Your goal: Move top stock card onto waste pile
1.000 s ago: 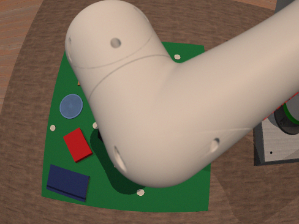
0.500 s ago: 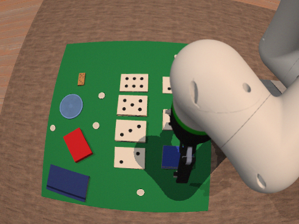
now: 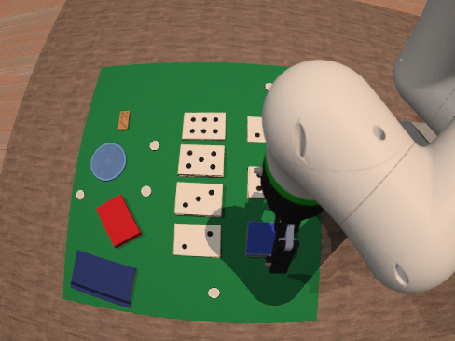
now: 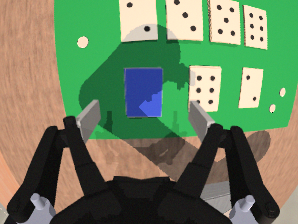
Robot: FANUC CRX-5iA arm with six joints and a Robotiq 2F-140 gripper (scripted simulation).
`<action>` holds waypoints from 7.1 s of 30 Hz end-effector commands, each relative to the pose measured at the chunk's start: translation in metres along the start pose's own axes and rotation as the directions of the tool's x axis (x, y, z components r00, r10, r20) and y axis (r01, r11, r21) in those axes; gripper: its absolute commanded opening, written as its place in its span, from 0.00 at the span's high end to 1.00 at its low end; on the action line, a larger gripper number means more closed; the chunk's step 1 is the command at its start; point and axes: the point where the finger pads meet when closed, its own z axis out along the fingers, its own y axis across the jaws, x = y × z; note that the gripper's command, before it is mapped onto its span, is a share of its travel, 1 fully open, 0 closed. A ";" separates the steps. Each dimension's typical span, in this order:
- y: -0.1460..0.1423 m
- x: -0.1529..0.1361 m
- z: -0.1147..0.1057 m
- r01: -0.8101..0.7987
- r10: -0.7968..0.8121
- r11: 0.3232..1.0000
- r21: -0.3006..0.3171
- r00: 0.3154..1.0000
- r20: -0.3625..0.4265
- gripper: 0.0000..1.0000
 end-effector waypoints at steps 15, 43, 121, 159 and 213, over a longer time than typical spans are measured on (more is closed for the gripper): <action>0.000 0.000 0.015 0.000 0.000 1.000 0.000 1.000 0.000 0.50; -0.001 0.000 0.053 0.000 0.000 1.000 0.000 1.000 0.000 0.50; -0.001 0.000 0.062 0.000 0.000 1.000 0.000 1.000 0.000 0.50; -0.001 0.000 0.066 0.000 0.000 1.000 0.000 1.000 0.000 0.50; -0.001 0.000 0.062 0.000 0.000 1.000 0.000 1.000 0.000 0.57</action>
